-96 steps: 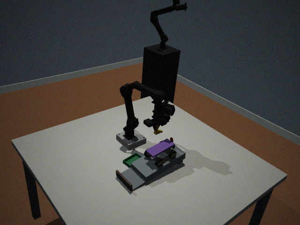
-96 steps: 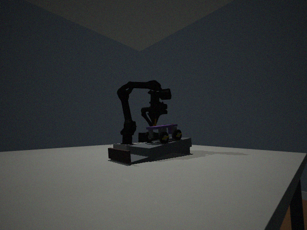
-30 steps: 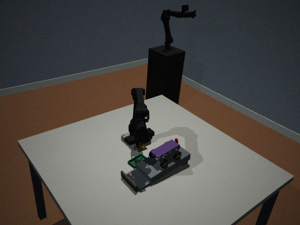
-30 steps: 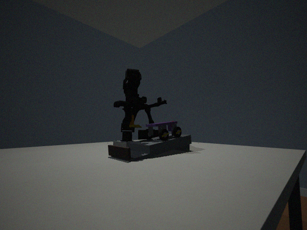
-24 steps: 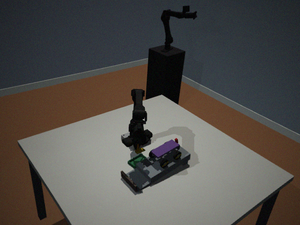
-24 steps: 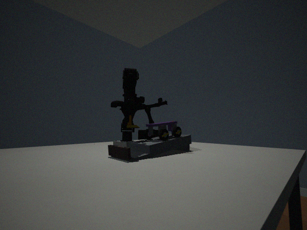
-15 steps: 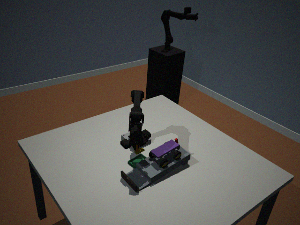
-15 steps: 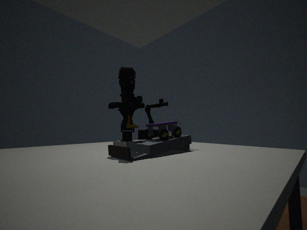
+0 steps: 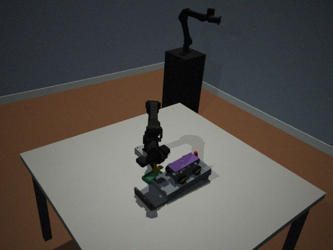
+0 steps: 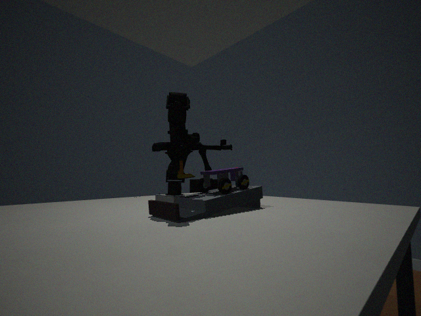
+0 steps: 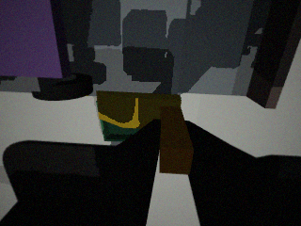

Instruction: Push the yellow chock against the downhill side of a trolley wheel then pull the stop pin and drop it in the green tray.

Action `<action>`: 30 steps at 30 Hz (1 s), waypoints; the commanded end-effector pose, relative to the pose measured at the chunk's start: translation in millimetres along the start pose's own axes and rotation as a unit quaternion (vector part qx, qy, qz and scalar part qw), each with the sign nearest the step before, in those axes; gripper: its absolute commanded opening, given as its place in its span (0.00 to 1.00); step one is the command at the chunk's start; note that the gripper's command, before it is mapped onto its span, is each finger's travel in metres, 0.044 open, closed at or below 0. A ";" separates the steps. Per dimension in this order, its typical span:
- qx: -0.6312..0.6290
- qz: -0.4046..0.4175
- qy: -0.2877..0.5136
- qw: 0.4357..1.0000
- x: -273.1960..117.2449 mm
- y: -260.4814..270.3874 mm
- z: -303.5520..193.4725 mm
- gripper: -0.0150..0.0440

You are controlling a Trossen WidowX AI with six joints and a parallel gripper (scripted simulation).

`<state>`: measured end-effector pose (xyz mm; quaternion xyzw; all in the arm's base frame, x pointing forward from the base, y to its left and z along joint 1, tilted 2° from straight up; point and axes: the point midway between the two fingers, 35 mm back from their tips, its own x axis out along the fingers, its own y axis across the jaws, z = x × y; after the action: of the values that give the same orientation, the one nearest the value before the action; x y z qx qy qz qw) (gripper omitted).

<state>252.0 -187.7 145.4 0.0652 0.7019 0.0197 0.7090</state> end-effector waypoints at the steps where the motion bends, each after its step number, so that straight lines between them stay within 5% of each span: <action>1: 0.003 0.003 -0.001 1.000 5.0 -0.5 3.1 0.25; 30: 0.003 0.004 -0.001 1.000 65.6 0.0 4.7 0.25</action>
<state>256.7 -181.8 86.4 0.0651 0.7013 0.0194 0.7097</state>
